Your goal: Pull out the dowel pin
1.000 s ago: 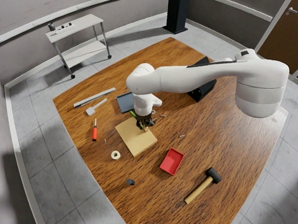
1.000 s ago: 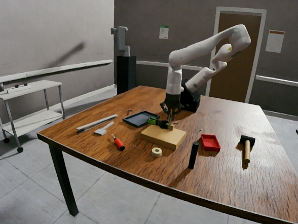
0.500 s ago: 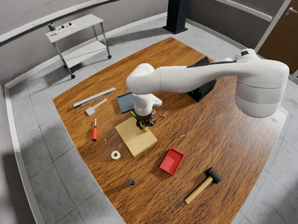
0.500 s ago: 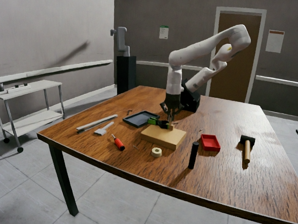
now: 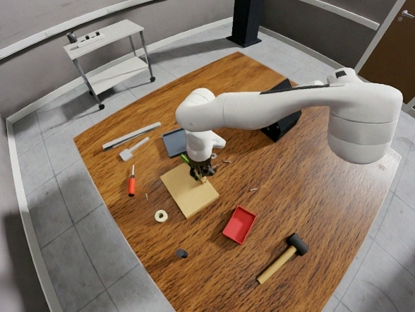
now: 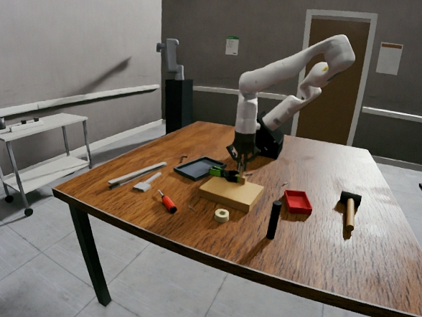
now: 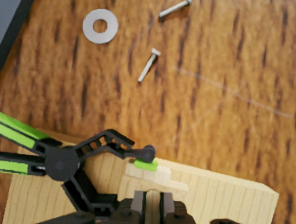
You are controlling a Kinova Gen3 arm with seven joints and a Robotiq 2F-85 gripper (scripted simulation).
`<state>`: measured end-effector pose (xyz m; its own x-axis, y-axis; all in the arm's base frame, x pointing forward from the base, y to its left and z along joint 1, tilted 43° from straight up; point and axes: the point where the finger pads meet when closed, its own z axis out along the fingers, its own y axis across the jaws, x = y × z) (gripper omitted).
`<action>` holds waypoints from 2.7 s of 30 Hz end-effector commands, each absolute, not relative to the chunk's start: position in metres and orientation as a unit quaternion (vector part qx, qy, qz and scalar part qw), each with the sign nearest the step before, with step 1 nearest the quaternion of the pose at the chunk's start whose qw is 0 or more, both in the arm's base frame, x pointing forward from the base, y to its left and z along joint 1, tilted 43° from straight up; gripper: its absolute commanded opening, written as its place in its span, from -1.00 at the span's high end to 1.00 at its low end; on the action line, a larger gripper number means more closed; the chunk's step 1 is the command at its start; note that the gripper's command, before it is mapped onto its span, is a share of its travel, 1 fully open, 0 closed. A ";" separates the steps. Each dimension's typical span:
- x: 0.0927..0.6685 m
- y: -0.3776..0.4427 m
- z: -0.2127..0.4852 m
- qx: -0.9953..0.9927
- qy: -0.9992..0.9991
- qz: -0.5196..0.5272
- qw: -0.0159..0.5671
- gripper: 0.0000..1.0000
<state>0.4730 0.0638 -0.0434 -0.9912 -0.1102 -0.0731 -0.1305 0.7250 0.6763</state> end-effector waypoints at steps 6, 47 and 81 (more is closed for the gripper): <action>0.474 0.063 -0.043 -0.064 0.929 0.365 0.015 0.80; 0.474 0.063 -0.043 -0.064 0.929 0.365 0.014 0.80; 0.474 0.062 -0.042 -0.044 0.930 0.365 0.007 0.80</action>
<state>0.4730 0.0632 -0.0428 -0.9954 -0.0829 -0.0479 -0.0934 0.7286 0.6786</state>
